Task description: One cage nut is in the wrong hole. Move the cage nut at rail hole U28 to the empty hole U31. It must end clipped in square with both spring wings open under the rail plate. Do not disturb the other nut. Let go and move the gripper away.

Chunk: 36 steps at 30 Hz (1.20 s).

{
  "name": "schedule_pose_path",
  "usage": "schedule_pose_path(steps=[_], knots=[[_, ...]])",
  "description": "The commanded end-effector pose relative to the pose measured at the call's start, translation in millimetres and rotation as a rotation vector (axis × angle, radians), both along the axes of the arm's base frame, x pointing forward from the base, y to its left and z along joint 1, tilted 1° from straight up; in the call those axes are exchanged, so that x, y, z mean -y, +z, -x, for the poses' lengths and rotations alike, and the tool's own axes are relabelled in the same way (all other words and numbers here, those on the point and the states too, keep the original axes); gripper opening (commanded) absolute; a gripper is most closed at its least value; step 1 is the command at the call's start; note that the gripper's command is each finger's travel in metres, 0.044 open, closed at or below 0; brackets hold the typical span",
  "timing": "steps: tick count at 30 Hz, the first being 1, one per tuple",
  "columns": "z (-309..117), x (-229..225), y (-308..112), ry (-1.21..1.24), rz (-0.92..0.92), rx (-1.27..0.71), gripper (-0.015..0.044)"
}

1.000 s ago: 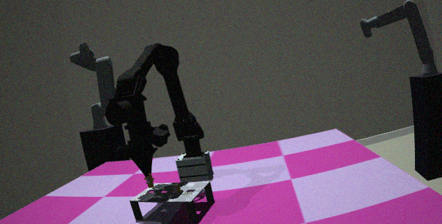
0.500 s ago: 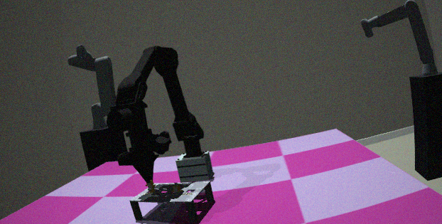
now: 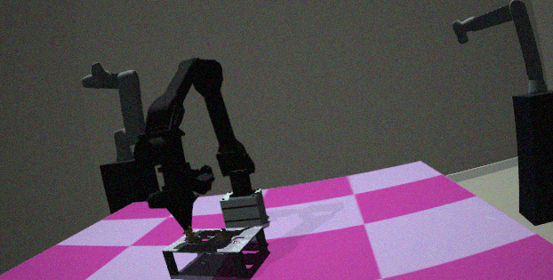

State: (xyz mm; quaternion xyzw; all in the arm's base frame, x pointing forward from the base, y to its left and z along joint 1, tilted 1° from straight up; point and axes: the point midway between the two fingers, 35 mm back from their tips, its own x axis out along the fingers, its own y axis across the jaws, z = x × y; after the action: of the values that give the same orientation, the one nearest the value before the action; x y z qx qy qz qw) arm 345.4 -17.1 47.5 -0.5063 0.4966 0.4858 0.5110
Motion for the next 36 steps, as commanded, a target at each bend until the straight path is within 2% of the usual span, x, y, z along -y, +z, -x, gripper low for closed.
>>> schedule_pose_path(steps=[1,36], knots=[[-1.1,0.7,0.4,0.003,0.004,0.004,0.0035],[-4.8,1.2,0.8,0.002,0.004,0.004,0.0035]])
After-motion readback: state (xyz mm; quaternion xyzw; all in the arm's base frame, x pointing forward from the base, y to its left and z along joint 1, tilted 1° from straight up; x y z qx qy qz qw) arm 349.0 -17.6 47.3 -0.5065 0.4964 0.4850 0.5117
